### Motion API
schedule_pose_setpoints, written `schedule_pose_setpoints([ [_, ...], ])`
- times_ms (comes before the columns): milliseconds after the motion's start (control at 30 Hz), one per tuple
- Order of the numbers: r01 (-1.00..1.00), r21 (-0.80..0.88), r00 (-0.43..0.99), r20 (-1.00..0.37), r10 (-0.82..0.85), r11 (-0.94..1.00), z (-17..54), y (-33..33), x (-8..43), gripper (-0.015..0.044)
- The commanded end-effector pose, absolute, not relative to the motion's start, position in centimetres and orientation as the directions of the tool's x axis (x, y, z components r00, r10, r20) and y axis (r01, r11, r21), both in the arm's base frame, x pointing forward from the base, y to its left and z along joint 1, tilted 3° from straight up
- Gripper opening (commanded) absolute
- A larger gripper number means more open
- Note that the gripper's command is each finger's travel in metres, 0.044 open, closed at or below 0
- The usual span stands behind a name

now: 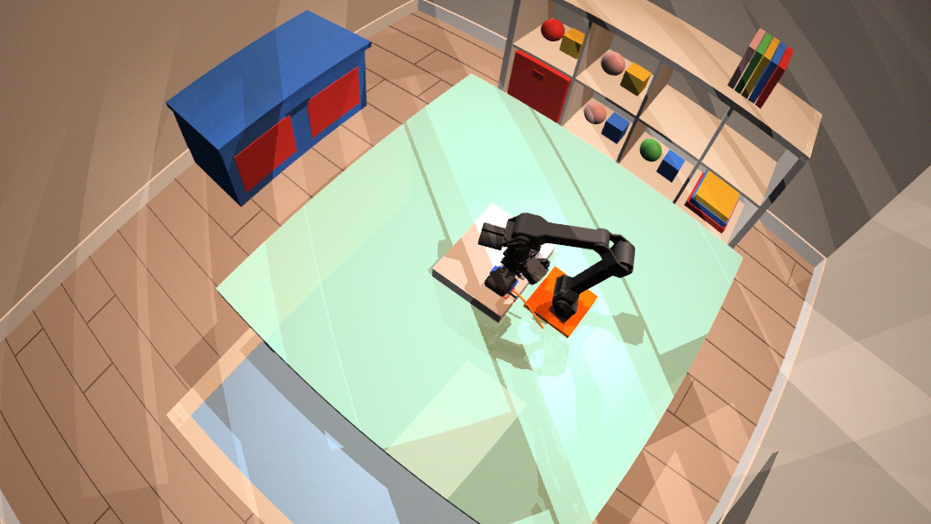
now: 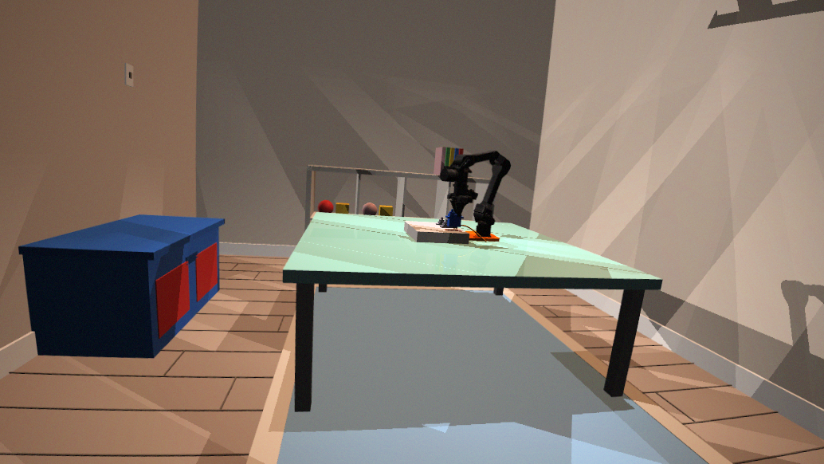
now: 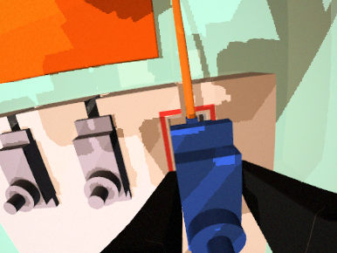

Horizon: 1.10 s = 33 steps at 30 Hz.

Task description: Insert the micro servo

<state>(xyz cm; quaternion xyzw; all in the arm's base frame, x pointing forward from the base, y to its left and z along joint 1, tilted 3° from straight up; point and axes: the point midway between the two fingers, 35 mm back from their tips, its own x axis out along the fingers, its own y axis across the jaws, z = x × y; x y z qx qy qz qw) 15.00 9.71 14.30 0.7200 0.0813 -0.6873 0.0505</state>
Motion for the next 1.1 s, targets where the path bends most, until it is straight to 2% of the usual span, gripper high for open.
schedule_pose_setpoints([
  [0, 0.182, -0.037, 0.046, -0.998, 0.046, -0.983, 13.8, 9.7, 15.1, 0.0000],
  [1067, 0.182, -0.037, 0.046, -0.998, 0.046, -0.983, 11.4, 9.8, 15.2, 0.0000],
])
